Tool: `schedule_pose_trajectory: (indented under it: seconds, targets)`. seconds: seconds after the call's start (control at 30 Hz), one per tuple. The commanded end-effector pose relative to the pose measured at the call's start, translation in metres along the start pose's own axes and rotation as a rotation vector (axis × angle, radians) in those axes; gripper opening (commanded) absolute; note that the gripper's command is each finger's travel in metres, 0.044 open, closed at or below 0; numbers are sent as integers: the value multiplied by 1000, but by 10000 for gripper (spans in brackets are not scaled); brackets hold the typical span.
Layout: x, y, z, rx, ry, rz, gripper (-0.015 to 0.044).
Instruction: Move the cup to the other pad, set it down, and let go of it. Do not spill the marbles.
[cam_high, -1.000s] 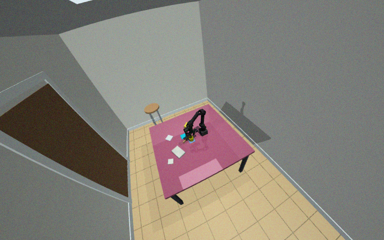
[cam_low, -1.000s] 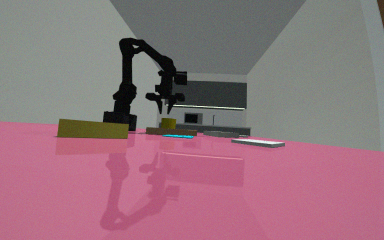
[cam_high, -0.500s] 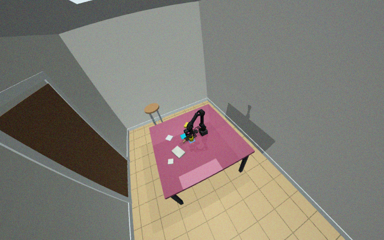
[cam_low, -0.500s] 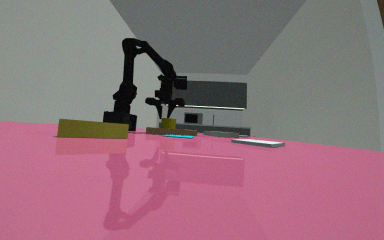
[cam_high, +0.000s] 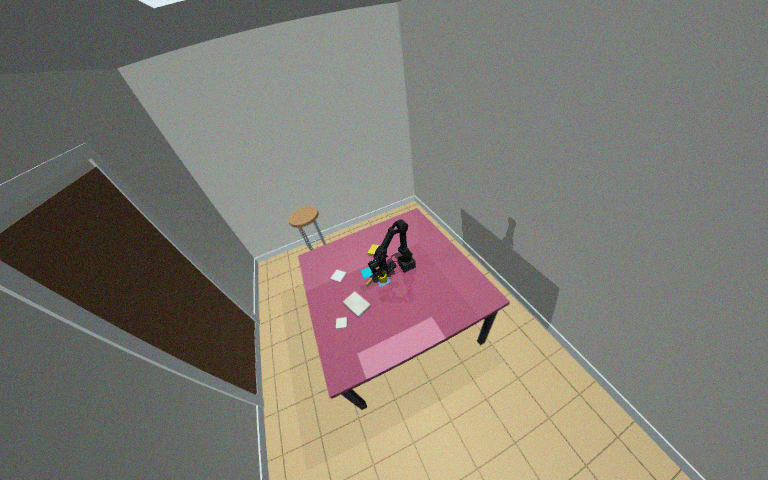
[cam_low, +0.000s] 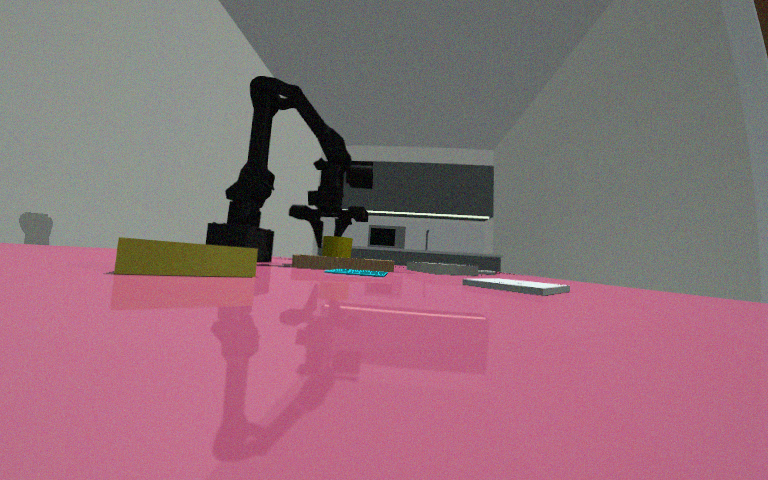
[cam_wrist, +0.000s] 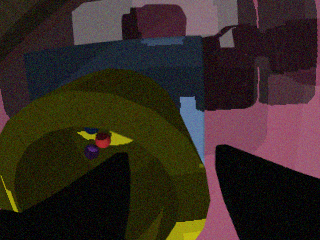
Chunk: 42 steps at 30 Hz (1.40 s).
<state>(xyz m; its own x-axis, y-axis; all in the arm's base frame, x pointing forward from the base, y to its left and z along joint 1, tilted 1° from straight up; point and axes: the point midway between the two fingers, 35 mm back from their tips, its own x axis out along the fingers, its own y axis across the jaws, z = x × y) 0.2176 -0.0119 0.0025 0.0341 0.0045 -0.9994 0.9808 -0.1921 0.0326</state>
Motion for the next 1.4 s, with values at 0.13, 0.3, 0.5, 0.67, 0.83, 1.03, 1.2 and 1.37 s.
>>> schedule_pose_trajectory:
  seconds: [0.13,0.3,0.5,0.67,0.83,1.03,1.2,1.37]
  targets:
    - [12,-4,0,5,4,-12,167]
    - [12,-4,0,5,4,-12,167]
    - [10,-3,0,0,-1,-6,133]
    - [10,-3,0,0,-1,-6,100]
    - [10,-3,0,0,-1,-6,67]
    - [10,-3,0,0,-1,-6,27]
    - [8,-3,0,0,-1,-7,0]
    - [-6,-2,0,2,1,-8,0]
